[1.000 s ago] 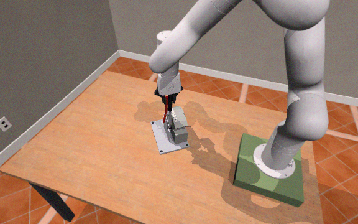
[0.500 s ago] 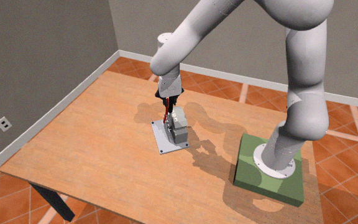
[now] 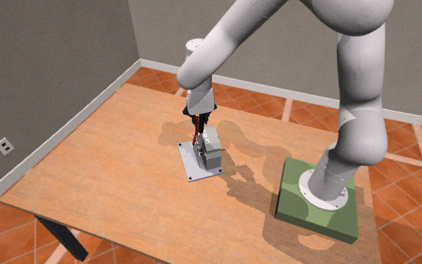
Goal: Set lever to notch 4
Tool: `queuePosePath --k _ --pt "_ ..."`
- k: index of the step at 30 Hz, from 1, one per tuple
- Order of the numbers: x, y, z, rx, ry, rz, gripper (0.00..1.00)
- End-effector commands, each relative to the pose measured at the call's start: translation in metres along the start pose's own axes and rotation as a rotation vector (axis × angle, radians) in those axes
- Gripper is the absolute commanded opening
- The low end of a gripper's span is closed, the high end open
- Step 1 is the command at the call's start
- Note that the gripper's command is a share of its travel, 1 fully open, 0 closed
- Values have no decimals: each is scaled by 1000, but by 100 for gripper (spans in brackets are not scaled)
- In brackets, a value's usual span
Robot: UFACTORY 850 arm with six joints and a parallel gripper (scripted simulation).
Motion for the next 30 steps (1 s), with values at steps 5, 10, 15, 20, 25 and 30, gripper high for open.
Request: queuePosePath --k 5,10,15,20,25,30 --pt "-1 -1 2 0 1 -2 0" --pt "1 -1 8 0 1 -2 0" --pt "2 -2 15 0 1 -2 0" --pt "5 -2 27 0 1 -2 0" --pt "9 -3 38 0 1 -2 0" --pt "11 -4 43 0 1 -2 0"
Point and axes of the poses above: the point where the finger pads meet when closed, its own x axis out along the fingers, its own y axis across the jaws, z = x × y, the point moved 4 cm from there along -x, back along the fingers, and after that the axes turned 4 degrees about -x, right-handed, at the moved point
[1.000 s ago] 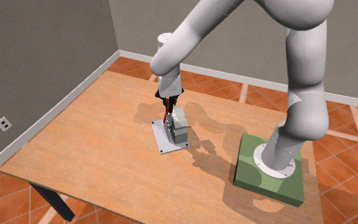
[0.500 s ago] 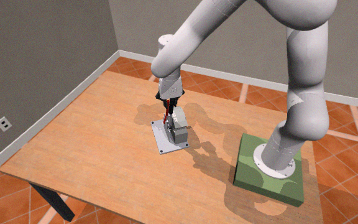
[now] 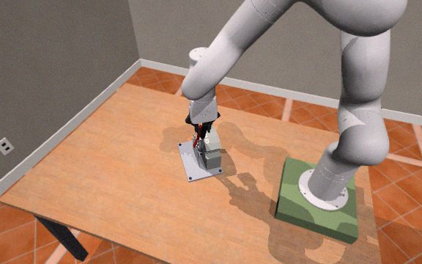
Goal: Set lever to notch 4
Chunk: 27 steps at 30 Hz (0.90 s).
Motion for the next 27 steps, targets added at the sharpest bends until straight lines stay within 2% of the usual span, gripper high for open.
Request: queuePosePath --k 1,22,23,27 --pt "1 -1 6 0 1 -1 0" --pt "4 -1 11 0 1 -1 0" --pt "4 -1 11 0 1 -1 99" --pt "4 -1 11 0 1 -1 99"
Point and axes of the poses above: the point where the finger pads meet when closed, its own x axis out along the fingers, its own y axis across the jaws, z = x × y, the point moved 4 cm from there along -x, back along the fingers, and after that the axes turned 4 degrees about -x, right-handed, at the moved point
